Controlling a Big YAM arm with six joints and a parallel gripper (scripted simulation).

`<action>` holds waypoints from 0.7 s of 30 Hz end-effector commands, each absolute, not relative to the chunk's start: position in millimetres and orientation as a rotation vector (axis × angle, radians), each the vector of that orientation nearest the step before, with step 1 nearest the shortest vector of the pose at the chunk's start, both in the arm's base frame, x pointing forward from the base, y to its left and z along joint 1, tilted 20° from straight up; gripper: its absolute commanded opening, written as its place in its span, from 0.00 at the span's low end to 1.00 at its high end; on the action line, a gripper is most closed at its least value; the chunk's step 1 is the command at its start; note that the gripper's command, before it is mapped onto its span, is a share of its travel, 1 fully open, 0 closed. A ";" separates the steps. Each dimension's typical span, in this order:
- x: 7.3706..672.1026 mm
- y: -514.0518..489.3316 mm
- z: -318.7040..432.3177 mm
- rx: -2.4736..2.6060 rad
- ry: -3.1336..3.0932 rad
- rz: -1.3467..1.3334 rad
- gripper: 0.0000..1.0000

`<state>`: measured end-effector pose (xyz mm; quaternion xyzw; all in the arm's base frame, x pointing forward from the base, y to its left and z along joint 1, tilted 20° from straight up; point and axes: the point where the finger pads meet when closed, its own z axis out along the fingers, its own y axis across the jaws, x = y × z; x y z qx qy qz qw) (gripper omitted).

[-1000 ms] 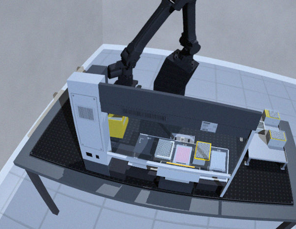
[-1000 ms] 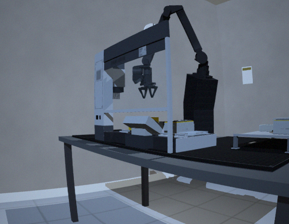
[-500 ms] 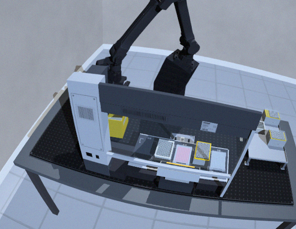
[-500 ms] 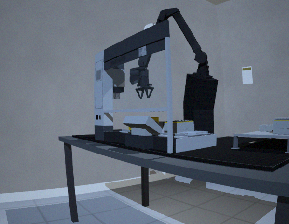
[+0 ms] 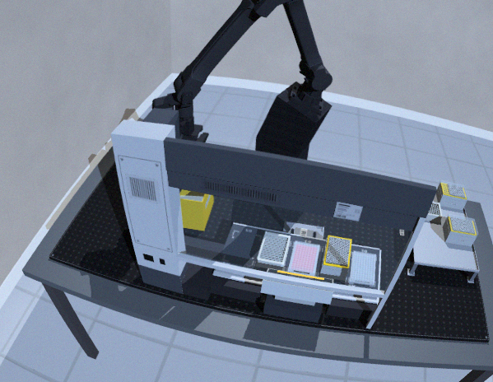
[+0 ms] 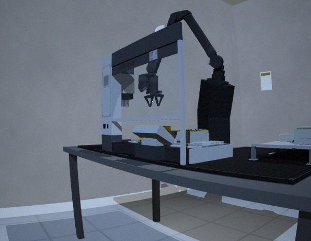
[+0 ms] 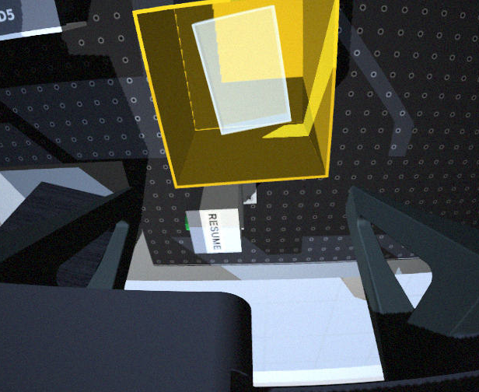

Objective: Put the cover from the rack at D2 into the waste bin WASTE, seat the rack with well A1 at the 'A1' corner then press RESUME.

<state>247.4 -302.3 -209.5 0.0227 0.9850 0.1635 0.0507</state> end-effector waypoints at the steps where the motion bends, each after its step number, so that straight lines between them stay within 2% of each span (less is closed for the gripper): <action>1: 256.0 -305.1 -204.8 0.020 2.991 0.482 1.00; 10: 260.5 -333.6 -180.0 0.046 2.974 0.423 1.00; 11: 256.1 -303.7 -182.9 0.044 2.992 0.479 1.00; 21: 258.5 -268.9 -172.1 0.048 2.983 0.457 1.00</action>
